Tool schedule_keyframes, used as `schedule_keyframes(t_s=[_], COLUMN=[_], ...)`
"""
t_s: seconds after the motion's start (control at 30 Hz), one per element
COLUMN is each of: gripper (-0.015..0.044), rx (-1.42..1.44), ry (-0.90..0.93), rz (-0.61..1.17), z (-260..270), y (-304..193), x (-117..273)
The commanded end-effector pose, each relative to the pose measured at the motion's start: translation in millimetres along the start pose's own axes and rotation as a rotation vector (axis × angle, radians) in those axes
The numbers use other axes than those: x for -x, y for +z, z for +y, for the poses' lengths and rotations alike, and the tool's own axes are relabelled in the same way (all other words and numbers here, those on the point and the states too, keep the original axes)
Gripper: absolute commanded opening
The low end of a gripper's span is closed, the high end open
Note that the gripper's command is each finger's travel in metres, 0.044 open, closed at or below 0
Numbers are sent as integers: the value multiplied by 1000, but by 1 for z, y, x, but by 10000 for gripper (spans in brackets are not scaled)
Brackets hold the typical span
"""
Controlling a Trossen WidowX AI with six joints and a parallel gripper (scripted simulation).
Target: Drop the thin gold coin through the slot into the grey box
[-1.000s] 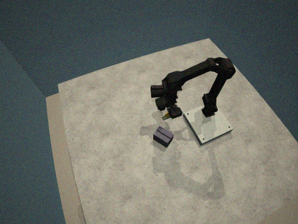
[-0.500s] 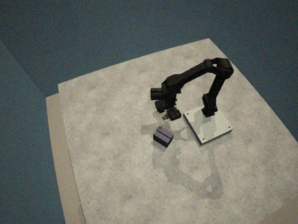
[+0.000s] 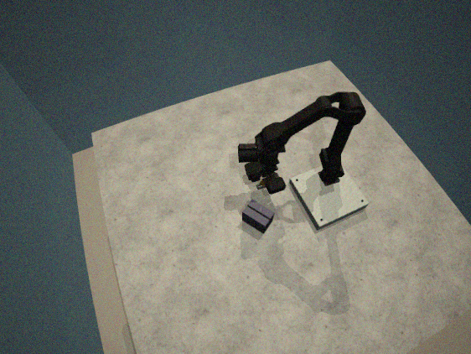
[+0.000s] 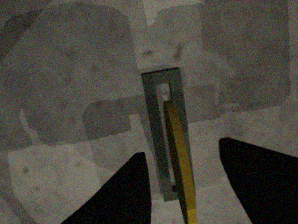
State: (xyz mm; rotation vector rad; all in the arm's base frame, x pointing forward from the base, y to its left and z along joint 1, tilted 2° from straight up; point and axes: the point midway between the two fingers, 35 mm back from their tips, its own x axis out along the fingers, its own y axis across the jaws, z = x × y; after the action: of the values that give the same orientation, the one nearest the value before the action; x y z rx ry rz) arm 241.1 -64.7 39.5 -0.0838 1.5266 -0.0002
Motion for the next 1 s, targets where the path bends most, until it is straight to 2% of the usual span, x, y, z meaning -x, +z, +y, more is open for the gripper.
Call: schedule_keyframes(t_s=[0.0, 0.27, 0.47, 0.97], gripper=[161, 161, 3, 0], rx=[4, 4, 4, -30], ry=[8, 8, 8, 14], rz=[7, 8, 8, -19], z=[2, 2, 2, 3], y=[-2, -4, -4, 3], x=[-9, -19, -19, -15])
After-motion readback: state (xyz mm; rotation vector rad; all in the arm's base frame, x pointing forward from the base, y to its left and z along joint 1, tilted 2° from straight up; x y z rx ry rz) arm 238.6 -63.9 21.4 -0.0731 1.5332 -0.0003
